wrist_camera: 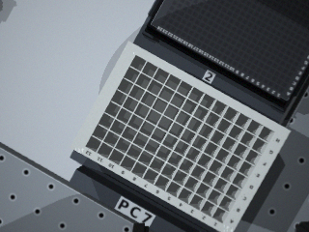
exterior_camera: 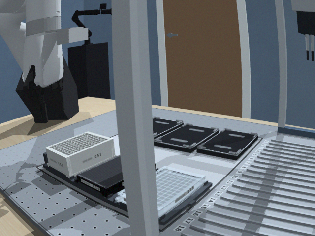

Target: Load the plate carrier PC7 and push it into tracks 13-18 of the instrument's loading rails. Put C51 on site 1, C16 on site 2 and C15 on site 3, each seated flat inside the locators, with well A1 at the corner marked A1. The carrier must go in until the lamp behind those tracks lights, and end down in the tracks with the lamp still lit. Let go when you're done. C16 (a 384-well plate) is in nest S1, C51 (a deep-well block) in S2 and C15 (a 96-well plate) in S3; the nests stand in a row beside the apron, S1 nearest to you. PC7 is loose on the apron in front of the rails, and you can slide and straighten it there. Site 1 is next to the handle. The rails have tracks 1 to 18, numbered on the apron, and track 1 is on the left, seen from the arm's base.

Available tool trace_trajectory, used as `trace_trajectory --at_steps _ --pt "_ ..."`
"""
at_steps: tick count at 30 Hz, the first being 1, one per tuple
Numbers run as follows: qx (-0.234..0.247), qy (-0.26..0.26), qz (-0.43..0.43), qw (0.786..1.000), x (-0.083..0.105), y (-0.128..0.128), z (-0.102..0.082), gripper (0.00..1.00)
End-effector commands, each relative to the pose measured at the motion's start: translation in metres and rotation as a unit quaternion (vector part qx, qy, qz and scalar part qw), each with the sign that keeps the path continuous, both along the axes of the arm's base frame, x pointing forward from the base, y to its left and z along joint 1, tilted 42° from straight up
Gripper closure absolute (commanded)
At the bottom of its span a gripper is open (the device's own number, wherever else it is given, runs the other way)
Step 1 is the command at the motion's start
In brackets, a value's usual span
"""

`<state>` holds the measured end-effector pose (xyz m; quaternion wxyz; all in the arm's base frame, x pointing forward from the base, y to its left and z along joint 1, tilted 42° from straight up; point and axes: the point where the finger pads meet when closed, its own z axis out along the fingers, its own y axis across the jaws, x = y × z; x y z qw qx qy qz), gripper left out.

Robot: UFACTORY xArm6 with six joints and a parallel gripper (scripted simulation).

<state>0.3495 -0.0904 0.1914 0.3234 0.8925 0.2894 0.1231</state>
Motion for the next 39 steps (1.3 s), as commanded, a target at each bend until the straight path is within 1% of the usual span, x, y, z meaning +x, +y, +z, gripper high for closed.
trace_trajectory --at_steps 1,2,4,8,12,14,30,39 --pt "0.024 -0.055 -0.068 0.996 -0.02 0.008 -0.013 0.18" --pt "0.031 -0.064 -0.081 0.994 -0.024 0.009 -0.016 0.18" --pt "0.031 -0.064 -0.081 0.994 -0.024 0.009 -0.016 0.18" --pt "0.059 -0.097 -0.13 0.985 -0.039 0.015 -0.028 0.18" --pt "0.086 -0.131 -0.179 0.971 -0.054 0.02 -0.041 0.18" --pt "0.093 -0.14 -0.193 0.967 -0.054 0.02 -0.041 0.18" --pt "0.093 -0.14 -0.193 0.967 -0.054 0.02 -0.041 0.18" --pt "0.093 -0.14 -0.193 0.967 -0.049 0.014 -0.049 0.18"
